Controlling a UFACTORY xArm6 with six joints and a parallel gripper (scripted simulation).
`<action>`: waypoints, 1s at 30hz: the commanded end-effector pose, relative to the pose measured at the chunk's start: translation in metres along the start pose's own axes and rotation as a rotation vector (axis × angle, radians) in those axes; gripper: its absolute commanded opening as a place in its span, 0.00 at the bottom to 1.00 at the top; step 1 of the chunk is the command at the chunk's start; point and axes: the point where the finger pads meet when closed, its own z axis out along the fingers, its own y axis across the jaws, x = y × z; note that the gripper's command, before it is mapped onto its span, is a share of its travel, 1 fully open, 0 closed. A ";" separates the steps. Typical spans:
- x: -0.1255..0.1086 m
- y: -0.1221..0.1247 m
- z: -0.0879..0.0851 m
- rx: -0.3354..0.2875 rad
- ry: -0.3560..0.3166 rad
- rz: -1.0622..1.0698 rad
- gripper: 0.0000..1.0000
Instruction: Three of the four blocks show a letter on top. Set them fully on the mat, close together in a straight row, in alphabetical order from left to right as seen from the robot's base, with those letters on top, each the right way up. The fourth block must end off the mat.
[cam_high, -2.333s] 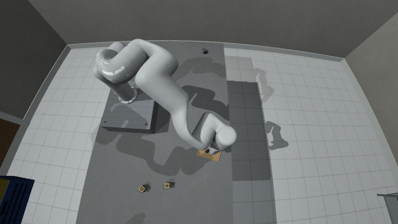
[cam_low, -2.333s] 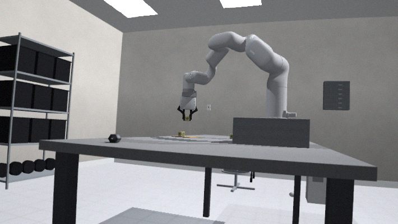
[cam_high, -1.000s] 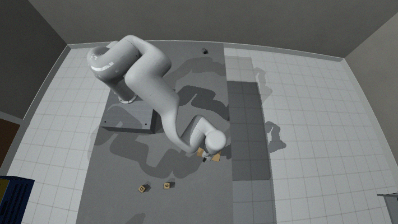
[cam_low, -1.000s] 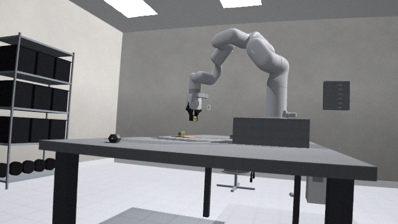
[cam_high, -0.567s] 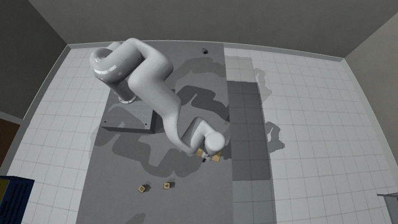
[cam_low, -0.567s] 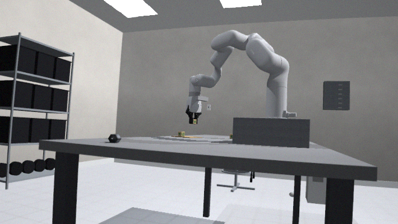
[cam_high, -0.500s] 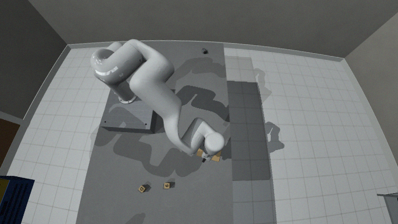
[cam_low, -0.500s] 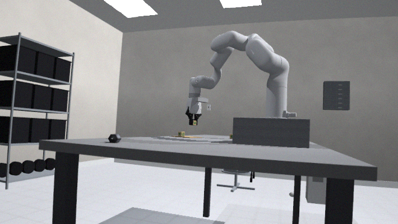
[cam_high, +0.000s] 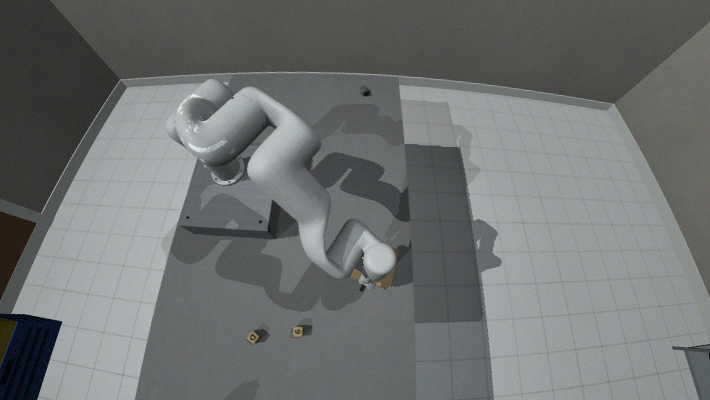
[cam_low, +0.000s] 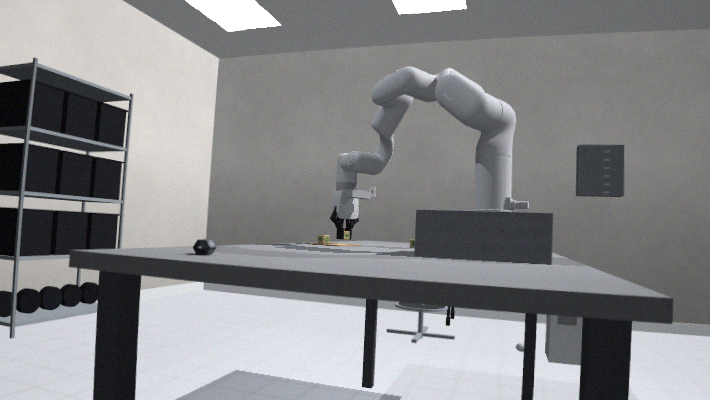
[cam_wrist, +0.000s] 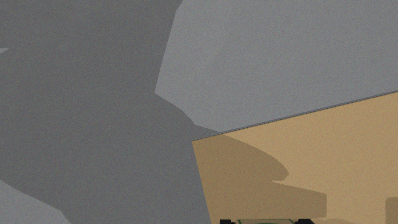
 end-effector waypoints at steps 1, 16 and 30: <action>-0.002 0.000 0.007 0.000 -0.004 0.000 0.28; -0.002 0.000 0.010 0.000 -0.004 0.000 0.28; -0.002 0.000 0.010 0.000 -0.004 0.000 0.28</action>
